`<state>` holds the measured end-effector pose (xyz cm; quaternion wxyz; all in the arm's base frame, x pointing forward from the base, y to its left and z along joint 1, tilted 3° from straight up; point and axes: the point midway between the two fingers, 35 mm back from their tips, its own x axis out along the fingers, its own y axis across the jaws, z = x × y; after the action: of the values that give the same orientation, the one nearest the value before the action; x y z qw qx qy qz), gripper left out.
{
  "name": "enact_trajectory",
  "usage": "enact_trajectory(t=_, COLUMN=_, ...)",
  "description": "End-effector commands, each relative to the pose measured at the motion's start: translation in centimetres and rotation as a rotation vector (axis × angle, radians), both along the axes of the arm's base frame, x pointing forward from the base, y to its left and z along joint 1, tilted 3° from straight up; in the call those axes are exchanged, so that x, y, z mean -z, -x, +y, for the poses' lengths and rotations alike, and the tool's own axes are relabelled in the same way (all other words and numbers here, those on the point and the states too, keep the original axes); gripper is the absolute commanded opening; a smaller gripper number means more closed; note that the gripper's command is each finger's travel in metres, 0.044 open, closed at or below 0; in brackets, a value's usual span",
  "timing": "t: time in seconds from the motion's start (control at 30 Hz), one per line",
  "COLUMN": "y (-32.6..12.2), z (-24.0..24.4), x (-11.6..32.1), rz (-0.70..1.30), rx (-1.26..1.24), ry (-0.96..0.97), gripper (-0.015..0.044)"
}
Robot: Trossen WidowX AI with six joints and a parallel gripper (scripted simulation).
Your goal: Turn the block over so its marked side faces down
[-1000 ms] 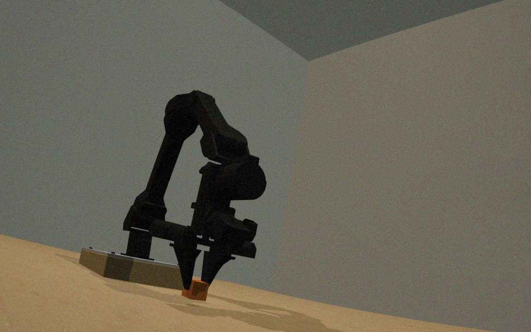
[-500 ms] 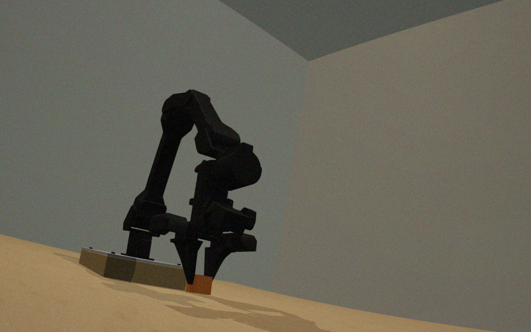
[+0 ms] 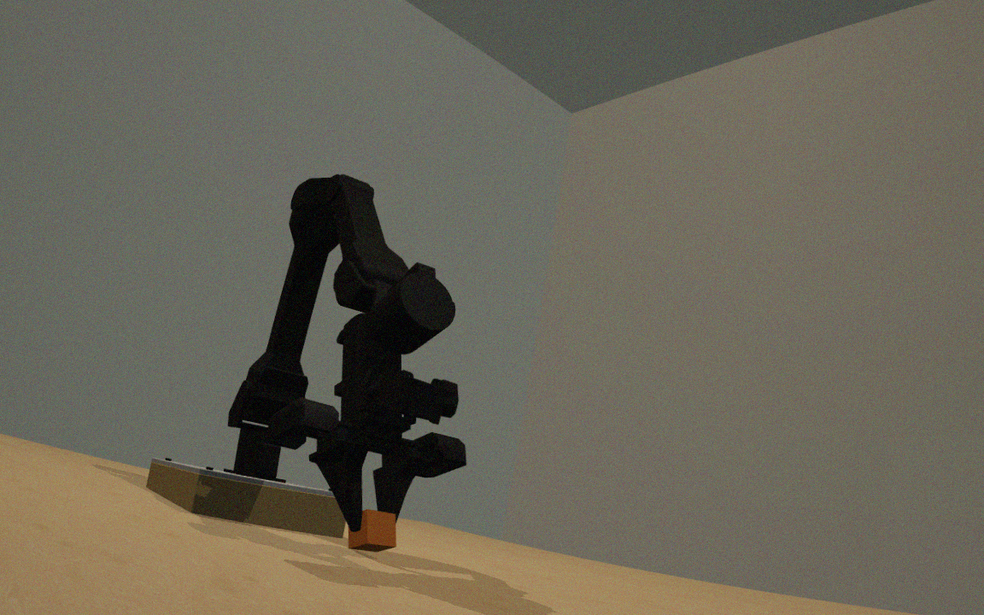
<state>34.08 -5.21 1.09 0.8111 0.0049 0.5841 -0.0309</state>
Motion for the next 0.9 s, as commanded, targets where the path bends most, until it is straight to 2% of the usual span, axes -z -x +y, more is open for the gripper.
enact_trajectory(t=0.0, y=0.1, z=0.0, x=-0.1, rz=-0.073, rx=-0.008, ry=0.004, gripper=0.0)
enact_trajectory(t=0.4, y=0.5, z=0.1, x=-0.2, rz=-0.177, rx=-0.013, ry=0.013, gripper=0.0)
enact_trajectory(t=0.87, y=-0.7, z=-0.2, x=2.4, rz=-0.37, rx=-0.013, ry=0.018, gripper=0.0)
